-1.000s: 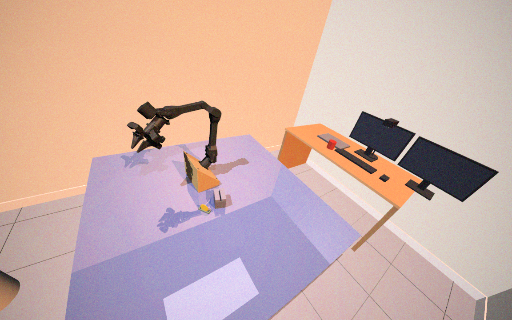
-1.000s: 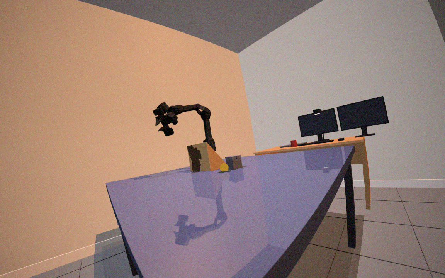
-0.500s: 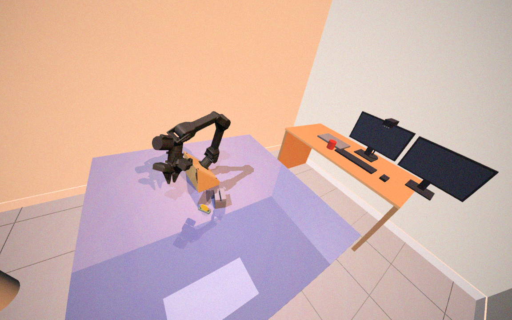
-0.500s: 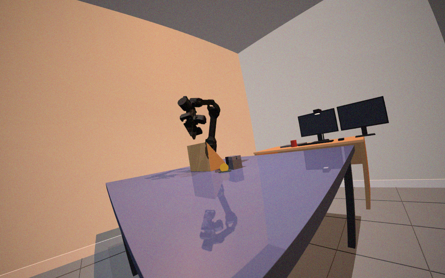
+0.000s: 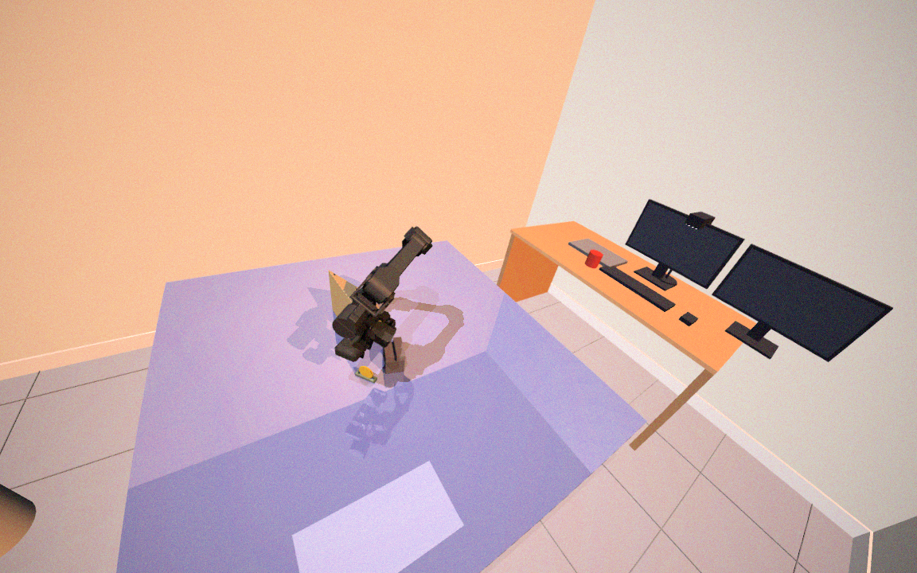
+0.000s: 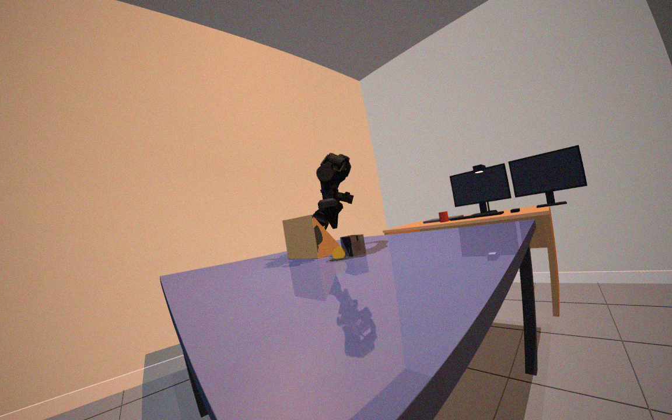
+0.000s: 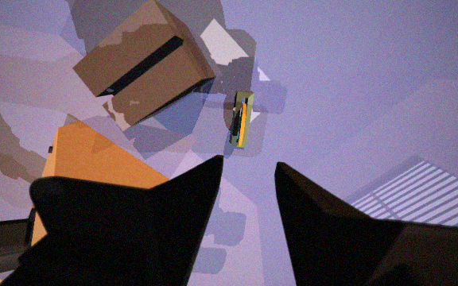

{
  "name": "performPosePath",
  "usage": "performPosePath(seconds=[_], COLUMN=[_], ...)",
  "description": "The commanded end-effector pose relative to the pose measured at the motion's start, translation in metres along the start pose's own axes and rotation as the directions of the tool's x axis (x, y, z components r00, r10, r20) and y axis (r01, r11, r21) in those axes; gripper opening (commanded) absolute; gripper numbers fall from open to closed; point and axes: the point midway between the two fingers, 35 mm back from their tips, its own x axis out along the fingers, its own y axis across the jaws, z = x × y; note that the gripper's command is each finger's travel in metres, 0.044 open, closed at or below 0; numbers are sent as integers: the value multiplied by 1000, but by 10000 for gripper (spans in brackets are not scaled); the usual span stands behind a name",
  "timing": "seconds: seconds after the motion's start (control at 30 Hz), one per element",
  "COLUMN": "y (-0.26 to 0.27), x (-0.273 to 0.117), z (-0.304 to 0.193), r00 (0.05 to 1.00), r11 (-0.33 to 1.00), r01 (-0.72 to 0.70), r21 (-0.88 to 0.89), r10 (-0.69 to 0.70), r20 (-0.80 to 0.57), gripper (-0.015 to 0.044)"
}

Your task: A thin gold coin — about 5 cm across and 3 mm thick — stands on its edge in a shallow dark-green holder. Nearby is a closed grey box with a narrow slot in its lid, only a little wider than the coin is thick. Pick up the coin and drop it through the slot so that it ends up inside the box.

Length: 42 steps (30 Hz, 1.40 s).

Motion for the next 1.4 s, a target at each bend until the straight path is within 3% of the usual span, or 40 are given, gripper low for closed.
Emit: performPosePath(seconds=[0.0,0.2,1.37], y=[2,4,5], x=[2,37,84], z=[1,0,-1], r00=[1000,1000,1000], r11=[1000,1000,1000], r01=[-21,-21,-21], r21=[18,18,18], r10=[21,21,21], r20=[1,2,3], gripper=[161,161,161])
